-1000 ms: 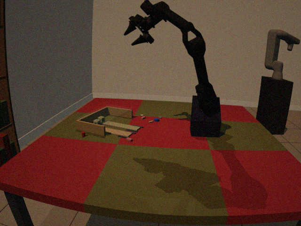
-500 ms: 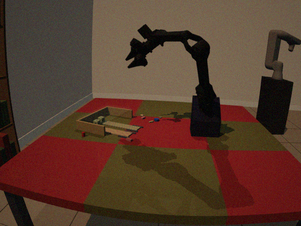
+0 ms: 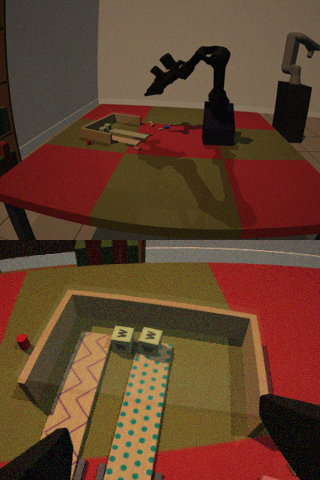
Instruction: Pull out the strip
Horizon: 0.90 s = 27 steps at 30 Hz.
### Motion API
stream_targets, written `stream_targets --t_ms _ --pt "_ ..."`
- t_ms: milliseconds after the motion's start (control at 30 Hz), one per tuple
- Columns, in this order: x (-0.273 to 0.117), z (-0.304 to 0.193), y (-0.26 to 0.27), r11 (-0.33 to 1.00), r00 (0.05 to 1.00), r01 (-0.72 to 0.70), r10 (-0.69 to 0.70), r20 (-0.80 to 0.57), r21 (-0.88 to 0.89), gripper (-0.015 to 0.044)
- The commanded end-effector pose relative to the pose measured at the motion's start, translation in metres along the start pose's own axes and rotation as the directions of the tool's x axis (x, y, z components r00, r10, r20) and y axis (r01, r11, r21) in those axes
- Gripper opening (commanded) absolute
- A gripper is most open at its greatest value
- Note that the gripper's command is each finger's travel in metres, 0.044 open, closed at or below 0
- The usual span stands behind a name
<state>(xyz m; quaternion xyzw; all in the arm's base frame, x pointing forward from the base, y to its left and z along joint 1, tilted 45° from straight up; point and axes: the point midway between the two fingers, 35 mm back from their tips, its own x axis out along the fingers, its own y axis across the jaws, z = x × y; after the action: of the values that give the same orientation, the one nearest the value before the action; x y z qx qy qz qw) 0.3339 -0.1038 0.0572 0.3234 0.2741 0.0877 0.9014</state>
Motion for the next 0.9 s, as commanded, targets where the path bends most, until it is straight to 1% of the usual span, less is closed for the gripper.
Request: stream_targets --t_ms 0,200,267,367,467,567,700,867 --pt "-0.005 -0.031 0.009 0.994 1.000 0.000 -0.002 0.022 0.105 0.0400" --pt "-0.005 -0.033 0.010 0.994 1.000 -0.001 -0.002 0.023 0.111 0.0400" --pt "0.001 -0.033 0.009 0.993 1.000 0.002 -0.001 -0.006 0.122 0.0347" --pt "0.023 -0.036 0.005 0.986 0.991 0.019 0.003 -0.132 0.163 0.0269" --pt "0.045 -0.041 0.005 0.979 0.963 0.042 0.013 -0.268 0.198 0.0190" --pt "0.064 -0.048 0.009 0.972 0.916 0.071 0.026 -0.401 0.225 0.0111" --pt "0.084 -0.061 0.018 0.962 0.821 0.114 0.049 -0.569 0.248 0.0006" --pt "0.101 -0.078 0.037 0.952 0.656 0.171 0.083 -0.750 0.255 0.0000"
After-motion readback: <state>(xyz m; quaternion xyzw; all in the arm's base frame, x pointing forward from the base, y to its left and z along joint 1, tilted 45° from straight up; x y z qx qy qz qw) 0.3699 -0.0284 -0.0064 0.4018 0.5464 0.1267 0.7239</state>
